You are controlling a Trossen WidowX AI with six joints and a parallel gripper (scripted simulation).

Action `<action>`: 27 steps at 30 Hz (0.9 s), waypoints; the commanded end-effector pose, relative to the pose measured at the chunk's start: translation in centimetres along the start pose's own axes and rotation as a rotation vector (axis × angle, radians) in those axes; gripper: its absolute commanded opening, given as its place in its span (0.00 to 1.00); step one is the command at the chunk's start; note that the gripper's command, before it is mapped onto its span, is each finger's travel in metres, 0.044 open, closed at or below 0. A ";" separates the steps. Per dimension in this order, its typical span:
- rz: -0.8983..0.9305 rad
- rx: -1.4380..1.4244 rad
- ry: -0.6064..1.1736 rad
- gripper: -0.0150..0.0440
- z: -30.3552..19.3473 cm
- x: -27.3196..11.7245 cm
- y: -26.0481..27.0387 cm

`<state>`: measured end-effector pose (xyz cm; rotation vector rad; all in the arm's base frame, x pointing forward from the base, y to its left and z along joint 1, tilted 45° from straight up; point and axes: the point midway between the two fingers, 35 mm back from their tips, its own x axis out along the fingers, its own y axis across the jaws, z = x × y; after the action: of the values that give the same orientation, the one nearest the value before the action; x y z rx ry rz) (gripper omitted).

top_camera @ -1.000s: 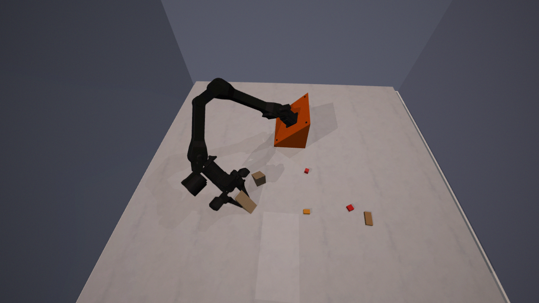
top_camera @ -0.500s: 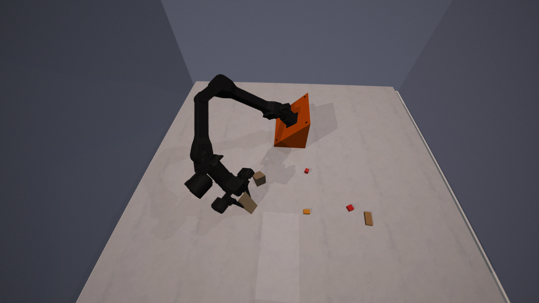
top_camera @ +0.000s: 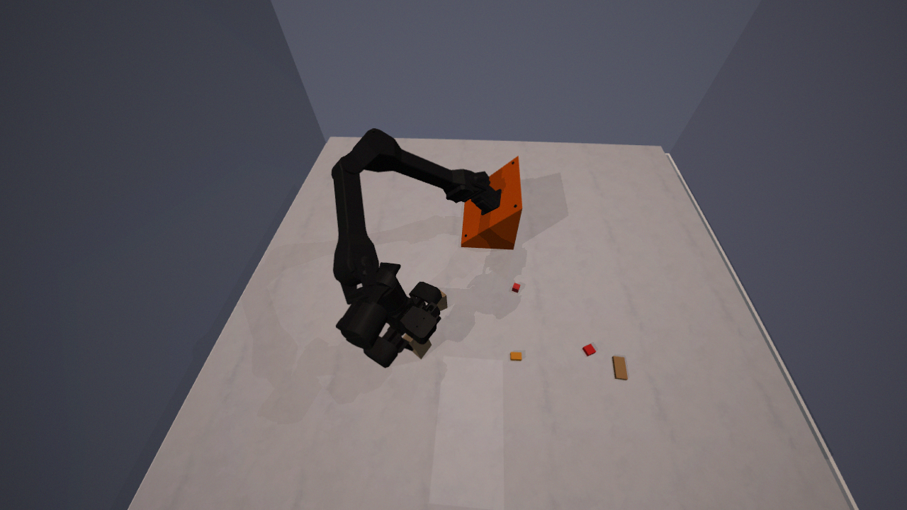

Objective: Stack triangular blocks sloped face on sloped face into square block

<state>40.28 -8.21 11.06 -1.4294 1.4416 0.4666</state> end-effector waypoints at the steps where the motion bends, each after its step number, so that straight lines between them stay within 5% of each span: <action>1: 0.005 -0.006 0.125 0.25 1.0 0.2 0.1; 24: 0.032 -0.050 0.609 0.25 5.1 1.1 0.1; 27: 0.033 -0.035 0.571 0.39 4.8 0.8 0.1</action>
<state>42.11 -4.53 8.19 -1.6497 1.9135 0.0965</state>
